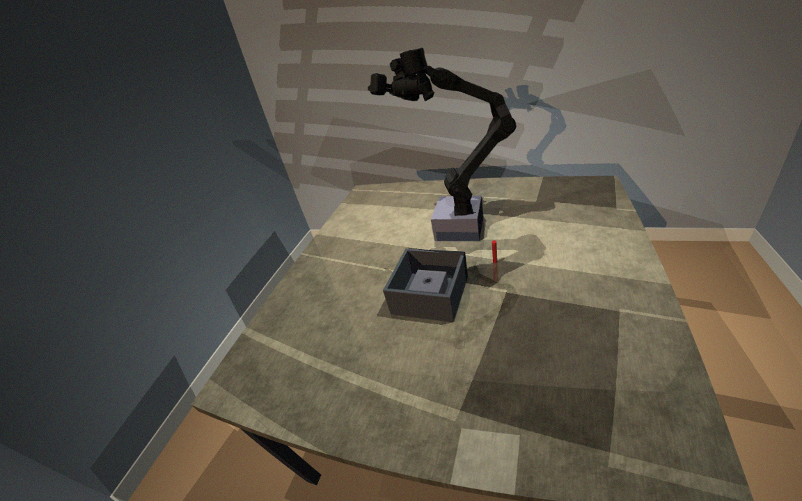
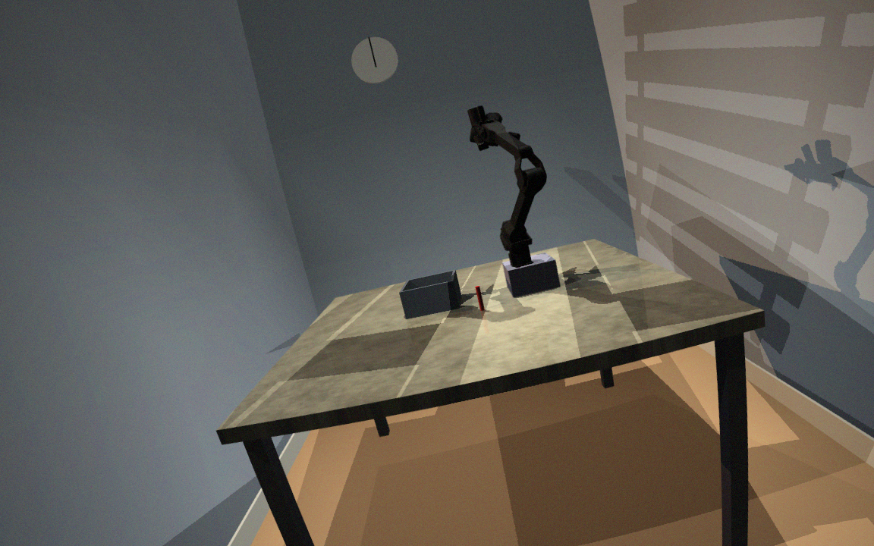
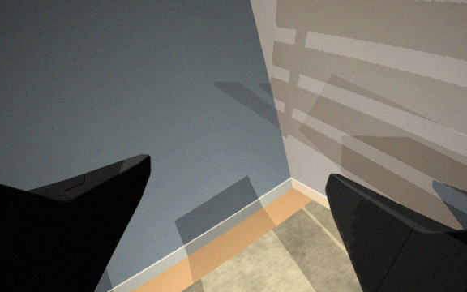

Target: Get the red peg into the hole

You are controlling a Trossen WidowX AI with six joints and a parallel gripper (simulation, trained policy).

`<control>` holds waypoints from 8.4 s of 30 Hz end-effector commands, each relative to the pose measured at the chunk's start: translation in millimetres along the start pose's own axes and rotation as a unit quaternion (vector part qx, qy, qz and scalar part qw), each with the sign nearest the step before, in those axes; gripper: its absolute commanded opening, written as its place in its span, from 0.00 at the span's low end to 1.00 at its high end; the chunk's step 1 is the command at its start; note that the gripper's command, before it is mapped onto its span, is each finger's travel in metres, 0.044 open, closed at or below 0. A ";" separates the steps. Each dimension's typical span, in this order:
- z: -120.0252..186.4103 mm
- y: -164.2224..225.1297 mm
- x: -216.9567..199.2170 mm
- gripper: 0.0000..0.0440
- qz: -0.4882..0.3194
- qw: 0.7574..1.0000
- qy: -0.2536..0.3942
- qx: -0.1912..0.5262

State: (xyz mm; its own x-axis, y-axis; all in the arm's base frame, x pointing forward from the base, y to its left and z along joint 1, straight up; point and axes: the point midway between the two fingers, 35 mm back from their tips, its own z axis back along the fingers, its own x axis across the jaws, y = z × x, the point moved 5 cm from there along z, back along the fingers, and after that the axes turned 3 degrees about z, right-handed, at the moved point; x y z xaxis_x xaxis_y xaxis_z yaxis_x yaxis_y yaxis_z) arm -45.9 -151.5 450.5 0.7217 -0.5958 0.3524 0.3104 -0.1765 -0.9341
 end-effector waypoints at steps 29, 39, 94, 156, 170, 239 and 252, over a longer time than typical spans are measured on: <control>57.8 202.9 93.9 1.00 0.373 0.848 -0.197 0.320; 125.8 250.1 98.3 1.00 0.467 0.754 -0.267 0.379; 330.5 368.0 -101.9 1.00 0.692 0.501 -0.295 0.428; 323.2 374.1 -40.8 0.00 0.635 0.564 -0.343 0.401; 303.0 369.5 20.8 0.00 0.578 0.617 -0.316 0.431; 290.9 467.8 191.9 1.00 0.523 0.476 -0.431 0.561; 291.7 467.6 192.7 1.00 0.522 0.475 -0.432 0.561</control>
State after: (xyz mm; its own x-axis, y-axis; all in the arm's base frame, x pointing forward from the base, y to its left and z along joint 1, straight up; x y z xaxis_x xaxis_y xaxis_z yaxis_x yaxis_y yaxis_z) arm 370.8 -130.1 82.7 0.6975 0.7126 -0.0757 -0.7152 0.6988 -0.0119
